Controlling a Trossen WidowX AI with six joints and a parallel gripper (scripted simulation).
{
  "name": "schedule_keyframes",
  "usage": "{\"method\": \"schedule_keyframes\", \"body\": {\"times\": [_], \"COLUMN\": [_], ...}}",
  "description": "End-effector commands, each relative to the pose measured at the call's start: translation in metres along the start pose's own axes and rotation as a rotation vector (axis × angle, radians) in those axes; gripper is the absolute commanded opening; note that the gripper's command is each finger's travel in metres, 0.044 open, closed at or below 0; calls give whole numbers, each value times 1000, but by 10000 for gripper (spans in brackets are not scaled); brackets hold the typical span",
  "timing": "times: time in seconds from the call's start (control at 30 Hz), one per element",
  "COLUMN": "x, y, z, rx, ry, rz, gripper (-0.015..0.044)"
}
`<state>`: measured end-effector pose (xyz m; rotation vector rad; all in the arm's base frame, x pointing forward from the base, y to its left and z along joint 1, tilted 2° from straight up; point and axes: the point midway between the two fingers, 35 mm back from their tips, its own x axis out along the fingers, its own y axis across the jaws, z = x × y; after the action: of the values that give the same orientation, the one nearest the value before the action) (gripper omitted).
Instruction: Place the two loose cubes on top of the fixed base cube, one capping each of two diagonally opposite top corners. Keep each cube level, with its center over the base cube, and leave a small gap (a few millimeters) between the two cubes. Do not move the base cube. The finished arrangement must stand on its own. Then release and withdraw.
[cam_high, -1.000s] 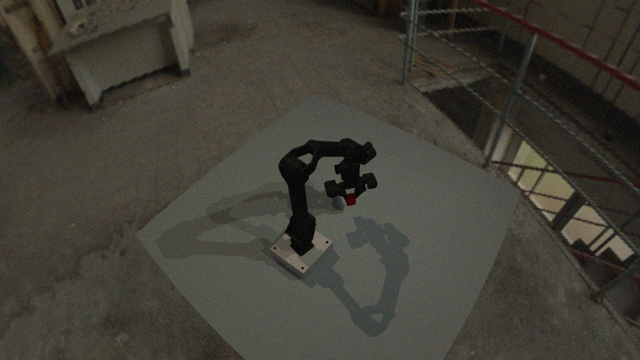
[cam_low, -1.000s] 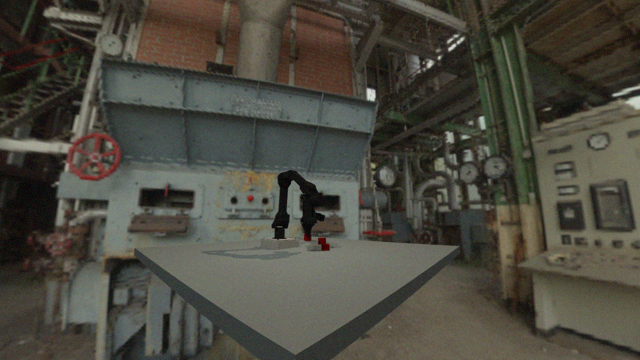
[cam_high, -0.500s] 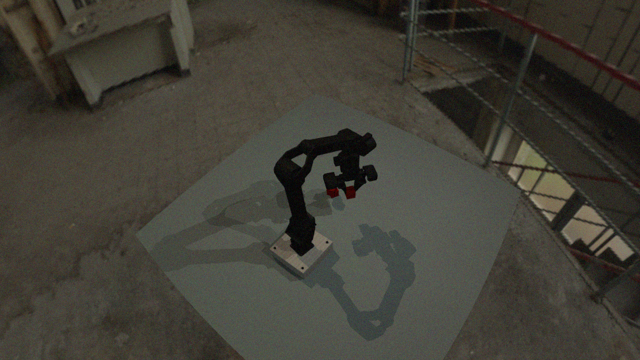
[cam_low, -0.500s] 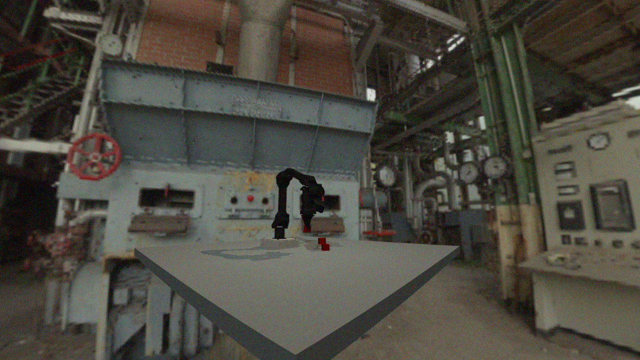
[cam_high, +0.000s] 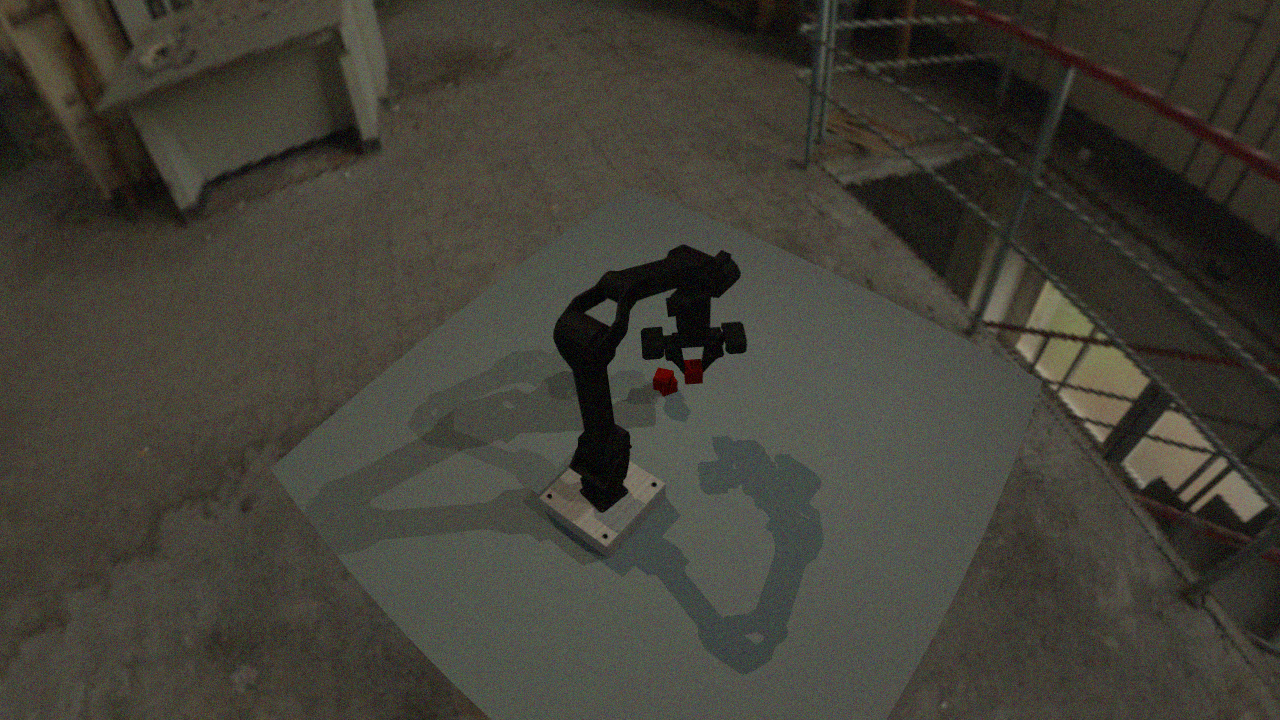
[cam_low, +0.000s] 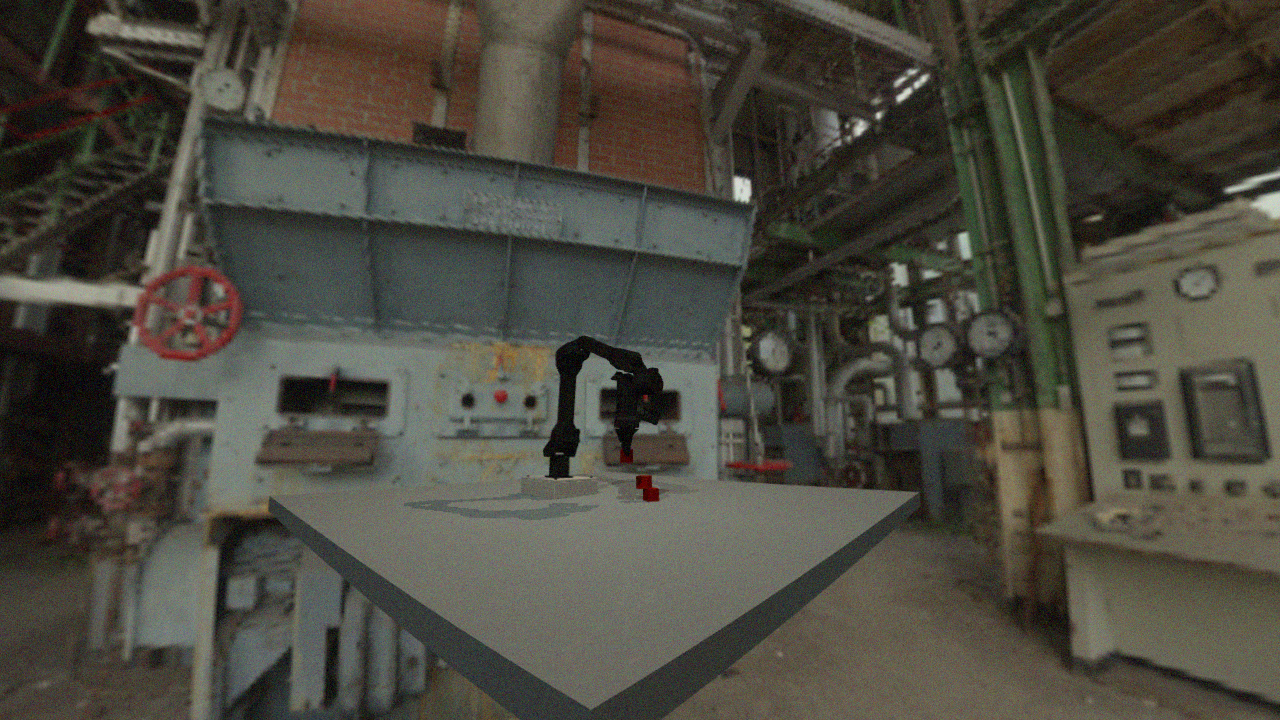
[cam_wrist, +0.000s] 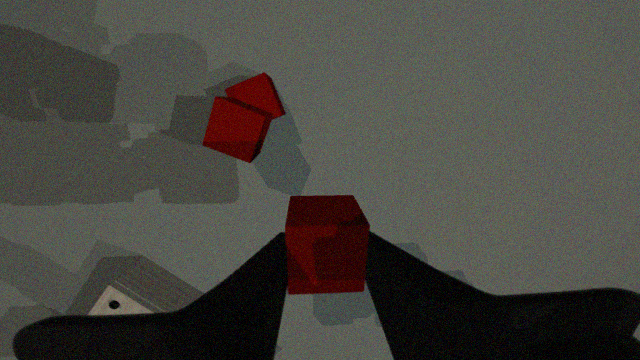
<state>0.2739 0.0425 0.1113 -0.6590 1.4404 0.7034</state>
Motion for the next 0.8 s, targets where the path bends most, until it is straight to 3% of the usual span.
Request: {"method": "schedule_keyframes", "body": {"times": [0.0,0.77], "x": [1,9], "y": [3,38], "z": [13,78], "rx": [66,433], "ry": [-3,-7], "rz": [-2,3], "gripper": [105,105]}}
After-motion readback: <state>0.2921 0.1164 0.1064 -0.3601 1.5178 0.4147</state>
